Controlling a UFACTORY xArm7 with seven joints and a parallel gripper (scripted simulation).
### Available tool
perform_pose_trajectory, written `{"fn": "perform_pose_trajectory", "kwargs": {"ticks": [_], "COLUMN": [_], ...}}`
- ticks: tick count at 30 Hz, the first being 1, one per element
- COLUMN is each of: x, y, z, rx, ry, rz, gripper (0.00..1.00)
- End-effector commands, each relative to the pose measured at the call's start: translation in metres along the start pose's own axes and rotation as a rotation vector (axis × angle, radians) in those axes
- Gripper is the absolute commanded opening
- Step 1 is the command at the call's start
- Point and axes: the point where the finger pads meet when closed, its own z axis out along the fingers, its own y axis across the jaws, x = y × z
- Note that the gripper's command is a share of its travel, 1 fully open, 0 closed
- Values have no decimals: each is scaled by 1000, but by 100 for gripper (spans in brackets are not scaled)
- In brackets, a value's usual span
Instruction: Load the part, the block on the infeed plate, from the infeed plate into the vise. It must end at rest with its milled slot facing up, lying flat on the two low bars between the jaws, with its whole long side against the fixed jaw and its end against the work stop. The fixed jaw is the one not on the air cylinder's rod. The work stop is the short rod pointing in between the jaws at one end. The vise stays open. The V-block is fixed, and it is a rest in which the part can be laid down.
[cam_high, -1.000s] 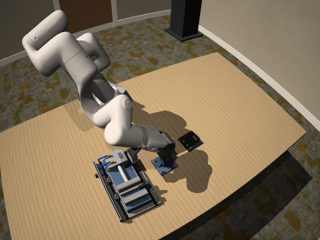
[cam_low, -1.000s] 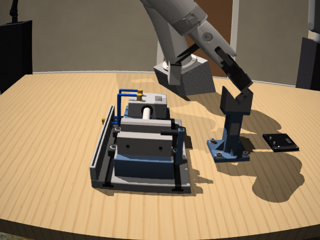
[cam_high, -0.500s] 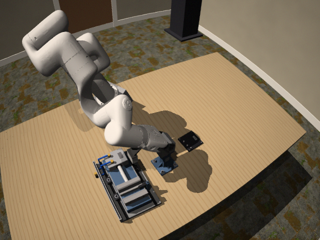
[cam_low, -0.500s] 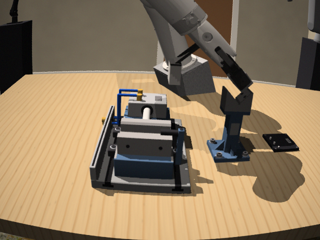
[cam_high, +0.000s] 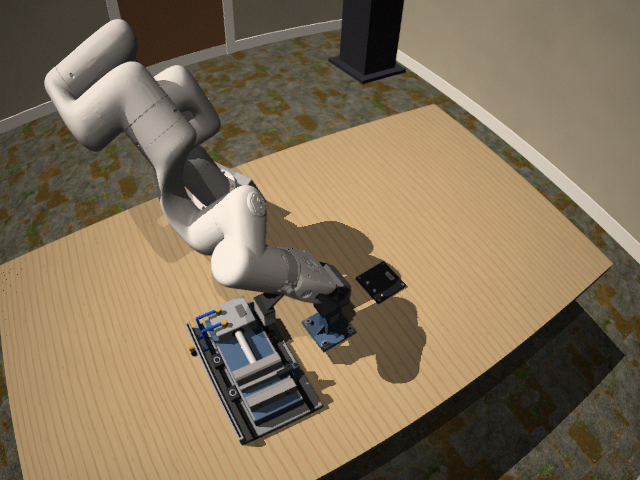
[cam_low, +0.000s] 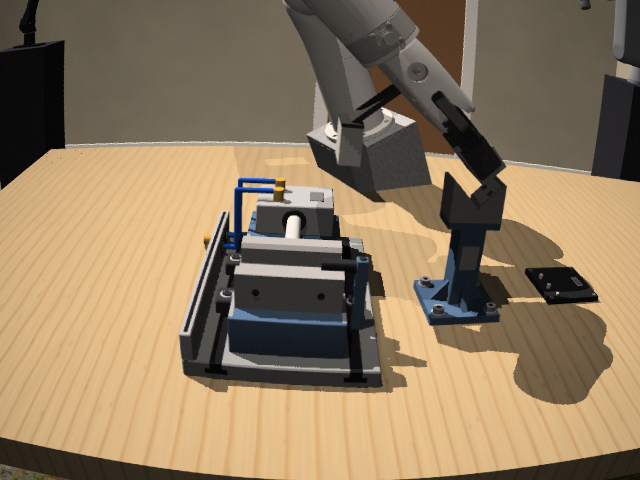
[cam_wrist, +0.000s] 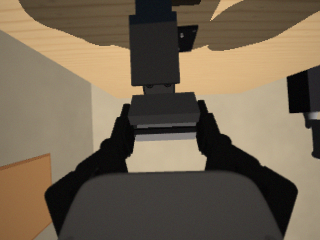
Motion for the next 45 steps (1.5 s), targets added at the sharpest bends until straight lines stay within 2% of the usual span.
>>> {"fn": "perform_pose_trajectory", "kwargs": {"ticks": [1,15,17,32,34,45], "x": [-1,-2,-2,-4,-4,-6], "y": [-1,-1,-1,-1,-1,-1], "z": [-1,-1,-1,0,0,0], "rx": [3,3,3,3,3,3], "ry": [14,117,117,275,275,402], "rz": [-3,-2,-2,-2,-2,-2], "gripper": [0,0,0,0,0,0]}}
